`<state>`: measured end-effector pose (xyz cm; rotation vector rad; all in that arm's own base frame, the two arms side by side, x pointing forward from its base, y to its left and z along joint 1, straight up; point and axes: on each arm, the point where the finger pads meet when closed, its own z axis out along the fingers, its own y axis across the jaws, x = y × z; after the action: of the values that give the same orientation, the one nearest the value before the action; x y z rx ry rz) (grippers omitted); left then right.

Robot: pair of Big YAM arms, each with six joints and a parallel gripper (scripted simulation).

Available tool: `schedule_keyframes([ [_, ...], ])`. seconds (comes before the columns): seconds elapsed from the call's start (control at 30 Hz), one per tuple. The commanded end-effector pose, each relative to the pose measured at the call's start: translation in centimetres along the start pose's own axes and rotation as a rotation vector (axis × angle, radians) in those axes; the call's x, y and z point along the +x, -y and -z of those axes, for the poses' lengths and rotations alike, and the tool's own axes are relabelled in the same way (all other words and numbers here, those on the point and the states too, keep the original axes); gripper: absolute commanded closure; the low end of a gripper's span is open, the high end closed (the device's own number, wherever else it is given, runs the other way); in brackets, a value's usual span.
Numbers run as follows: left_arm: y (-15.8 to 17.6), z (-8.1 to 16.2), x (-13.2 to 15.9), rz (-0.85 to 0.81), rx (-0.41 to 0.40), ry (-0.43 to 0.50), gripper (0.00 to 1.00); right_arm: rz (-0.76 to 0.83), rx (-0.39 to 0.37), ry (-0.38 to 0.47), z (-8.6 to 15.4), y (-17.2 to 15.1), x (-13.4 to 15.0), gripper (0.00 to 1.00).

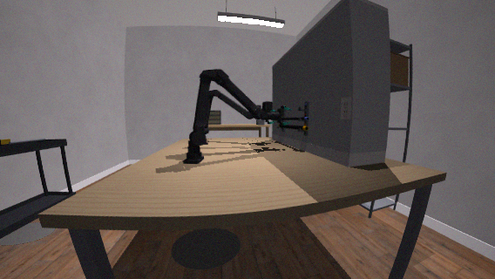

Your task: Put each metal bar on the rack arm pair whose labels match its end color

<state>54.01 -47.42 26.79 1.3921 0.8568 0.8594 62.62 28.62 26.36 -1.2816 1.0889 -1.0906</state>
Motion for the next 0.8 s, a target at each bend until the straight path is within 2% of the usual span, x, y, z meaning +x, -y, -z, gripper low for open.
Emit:
schedule_keyframes([
  [0.0,-6.2,-1.5,0.5,0.042,-0.092,-0.010,0.00,-0.042,0.083,-0.005,-1.0,5.5,0.3,0.00],
  [0.43,-6.1,-1.5,0.5,0.042,-0.091,-0.010,0.00,-0.043,0.083,-0.005,-1.0,5.5,0.3,0.00],
  [0.77,-7.5,-1.6,0.5,0.042,-0.090,-0.010,0.00,-0.043,0.083,-0.005,-0.9,7.1,0.3,0.00],
])
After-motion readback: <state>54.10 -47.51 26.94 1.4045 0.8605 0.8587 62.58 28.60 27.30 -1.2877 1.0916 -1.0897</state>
